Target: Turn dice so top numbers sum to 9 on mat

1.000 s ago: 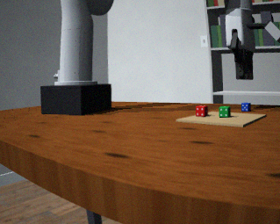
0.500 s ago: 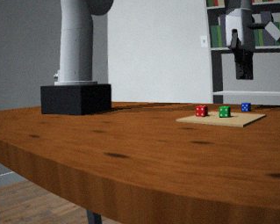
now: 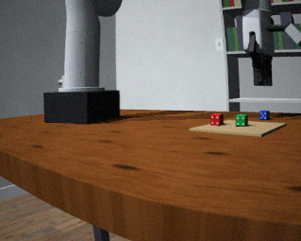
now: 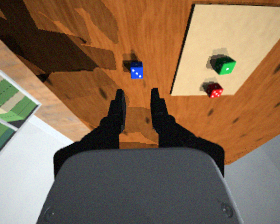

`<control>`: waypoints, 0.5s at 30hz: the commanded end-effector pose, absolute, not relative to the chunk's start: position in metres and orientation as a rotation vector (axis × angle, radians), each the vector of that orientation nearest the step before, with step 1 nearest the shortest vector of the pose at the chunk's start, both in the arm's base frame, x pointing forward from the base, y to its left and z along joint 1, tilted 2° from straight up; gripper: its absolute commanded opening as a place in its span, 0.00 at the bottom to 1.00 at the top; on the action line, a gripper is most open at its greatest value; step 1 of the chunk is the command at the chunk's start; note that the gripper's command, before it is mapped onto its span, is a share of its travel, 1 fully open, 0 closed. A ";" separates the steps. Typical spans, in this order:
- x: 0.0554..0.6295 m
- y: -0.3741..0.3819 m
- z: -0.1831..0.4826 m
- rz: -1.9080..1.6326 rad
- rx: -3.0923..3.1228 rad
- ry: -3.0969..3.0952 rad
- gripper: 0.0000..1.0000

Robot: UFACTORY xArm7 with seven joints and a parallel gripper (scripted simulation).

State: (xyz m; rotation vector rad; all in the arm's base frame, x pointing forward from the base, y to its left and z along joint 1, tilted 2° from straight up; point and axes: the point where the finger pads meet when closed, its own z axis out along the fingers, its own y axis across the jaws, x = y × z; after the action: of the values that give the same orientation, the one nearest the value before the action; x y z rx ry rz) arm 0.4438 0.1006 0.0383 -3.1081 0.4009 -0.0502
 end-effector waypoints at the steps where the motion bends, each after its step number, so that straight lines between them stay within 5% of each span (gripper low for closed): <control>1: 0.445 0.101 0.038 -0.056 -3.107 0.401 0.36; 15: 0.446 0.101 0.027 -0.056 -3.107 0.401 0.36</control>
State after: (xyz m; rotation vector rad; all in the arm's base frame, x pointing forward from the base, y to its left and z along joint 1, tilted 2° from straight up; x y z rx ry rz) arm 0.4441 0.1007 0.0296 -3.1080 0.4008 -0.0499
